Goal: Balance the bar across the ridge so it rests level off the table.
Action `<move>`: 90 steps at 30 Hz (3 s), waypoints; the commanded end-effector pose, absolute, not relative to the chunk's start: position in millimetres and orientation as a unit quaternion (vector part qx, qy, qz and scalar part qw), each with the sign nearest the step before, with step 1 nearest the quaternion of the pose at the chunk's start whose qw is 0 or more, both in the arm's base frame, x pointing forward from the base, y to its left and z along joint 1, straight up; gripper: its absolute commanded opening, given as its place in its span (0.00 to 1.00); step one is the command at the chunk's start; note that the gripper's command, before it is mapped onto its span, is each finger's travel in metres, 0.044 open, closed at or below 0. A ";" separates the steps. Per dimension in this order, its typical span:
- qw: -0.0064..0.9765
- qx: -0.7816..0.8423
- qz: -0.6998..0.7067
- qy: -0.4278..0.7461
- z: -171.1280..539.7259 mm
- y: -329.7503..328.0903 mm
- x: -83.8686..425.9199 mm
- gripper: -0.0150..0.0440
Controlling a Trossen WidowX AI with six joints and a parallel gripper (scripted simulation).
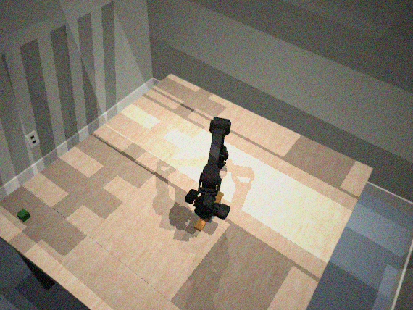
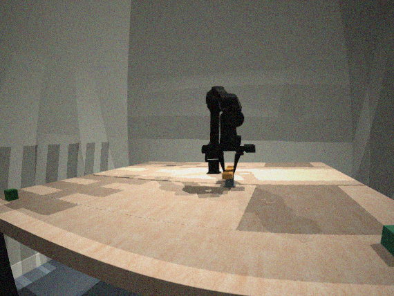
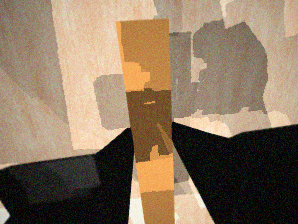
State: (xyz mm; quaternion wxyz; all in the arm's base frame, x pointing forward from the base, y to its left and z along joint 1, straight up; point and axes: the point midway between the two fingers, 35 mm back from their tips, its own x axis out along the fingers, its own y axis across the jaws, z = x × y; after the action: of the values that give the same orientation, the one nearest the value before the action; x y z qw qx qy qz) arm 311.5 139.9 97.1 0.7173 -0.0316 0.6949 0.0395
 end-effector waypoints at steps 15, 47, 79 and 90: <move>0.717 -0.032 0.039 0.695 97.0 139.9 311.4 0.54; 0.717 -0.032 0.039 0.695 97.0 139.9 311.4 0.57; 0.717 -0.031 0.040 0.695 197.1 138.9 309.0 1.00; 0.717 -0.031 0.040 0.695 197.1 138.9 309.0 1.00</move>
State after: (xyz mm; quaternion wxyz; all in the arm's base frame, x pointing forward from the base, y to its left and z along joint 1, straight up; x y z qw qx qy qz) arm 309.4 139.0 196.4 0.7178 -0.0313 0.6944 0.0398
